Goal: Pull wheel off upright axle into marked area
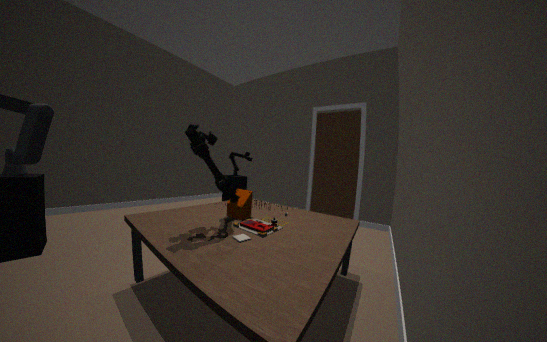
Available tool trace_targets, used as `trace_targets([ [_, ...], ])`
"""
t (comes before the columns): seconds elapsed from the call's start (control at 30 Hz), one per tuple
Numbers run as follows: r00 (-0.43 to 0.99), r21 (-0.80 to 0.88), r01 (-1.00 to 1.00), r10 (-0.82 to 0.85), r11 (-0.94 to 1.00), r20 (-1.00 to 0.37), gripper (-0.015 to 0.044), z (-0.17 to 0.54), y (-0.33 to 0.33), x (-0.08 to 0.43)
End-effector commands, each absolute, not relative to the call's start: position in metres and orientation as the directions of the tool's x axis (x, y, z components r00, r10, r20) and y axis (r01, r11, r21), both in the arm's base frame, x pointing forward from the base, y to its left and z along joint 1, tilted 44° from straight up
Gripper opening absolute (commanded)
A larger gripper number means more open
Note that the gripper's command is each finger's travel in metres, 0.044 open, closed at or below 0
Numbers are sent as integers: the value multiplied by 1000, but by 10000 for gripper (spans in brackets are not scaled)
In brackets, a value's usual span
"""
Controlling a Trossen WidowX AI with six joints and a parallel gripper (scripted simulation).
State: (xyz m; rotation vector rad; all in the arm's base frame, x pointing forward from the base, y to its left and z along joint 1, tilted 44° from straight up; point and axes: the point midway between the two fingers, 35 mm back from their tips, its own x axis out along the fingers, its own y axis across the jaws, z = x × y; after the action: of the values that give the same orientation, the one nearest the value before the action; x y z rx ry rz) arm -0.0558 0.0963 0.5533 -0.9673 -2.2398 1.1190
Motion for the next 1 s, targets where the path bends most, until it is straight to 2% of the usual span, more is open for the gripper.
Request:
trace_targets([
  [0.0,-647,-821,388,758,418,80,374,553,97,-57],
  [0.1,-592,-850,408,805,335,33,300,546,111,-69],
  [0.3,-426,-904,413,900,109,-86,300,524,155,-91],
  [0.63,-192,-936,326,961,-131,-201,300,494,208,-83],
  [0.77,-117,-950,225,962,-218,-249,300,476,235,-79],
  [0.97,83,-928,44,927,-371,-367,300,438,283,-54],
])
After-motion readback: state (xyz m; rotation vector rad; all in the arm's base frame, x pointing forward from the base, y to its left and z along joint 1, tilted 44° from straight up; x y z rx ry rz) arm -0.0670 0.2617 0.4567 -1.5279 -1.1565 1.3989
